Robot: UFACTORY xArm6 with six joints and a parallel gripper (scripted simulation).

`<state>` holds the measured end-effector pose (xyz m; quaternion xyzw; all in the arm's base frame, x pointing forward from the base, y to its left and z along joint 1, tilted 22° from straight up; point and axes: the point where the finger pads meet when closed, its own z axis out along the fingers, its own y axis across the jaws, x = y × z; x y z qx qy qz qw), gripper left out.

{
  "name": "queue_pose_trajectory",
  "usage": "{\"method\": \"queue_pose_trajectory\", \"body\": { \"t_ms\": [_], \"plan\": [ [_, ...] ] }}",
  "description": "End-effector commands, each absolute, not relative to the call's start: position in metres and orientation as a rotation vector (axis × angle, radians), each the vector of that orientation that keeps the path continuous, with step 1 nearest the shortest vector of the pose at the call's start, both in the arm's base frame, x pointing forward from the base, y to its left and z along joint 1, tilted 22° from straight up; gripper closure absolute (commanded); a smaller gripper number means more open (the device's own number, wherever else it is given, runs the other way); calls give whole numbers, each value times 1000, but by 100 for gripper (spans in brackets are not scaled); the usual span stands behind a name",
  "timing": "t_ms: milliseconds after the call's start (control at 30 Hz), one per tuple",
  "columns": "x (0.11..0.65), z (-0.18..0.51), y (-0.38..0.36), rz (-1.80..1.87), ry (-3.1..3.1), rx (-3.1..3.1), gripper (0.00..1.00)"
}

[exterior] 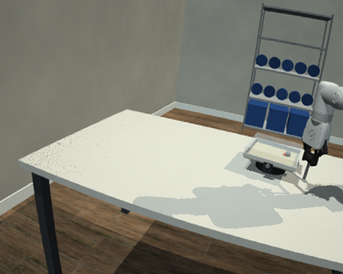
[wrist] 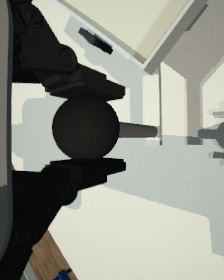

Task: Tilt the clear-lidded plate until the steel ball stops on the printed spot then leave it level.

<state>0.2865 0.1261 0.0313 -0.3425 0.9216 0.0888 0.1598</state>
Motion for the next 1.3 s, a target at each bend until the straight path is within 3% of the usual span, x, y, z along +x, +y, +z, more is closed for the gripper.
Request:
{"method": "queue_pose_trajectory", "body": {
  "t_ms": [0,1267],
  "plan": [
    [290,34,128,253,2625,-976,100],
    [287,34,125,253,2625,-976,100]
  ]
}}
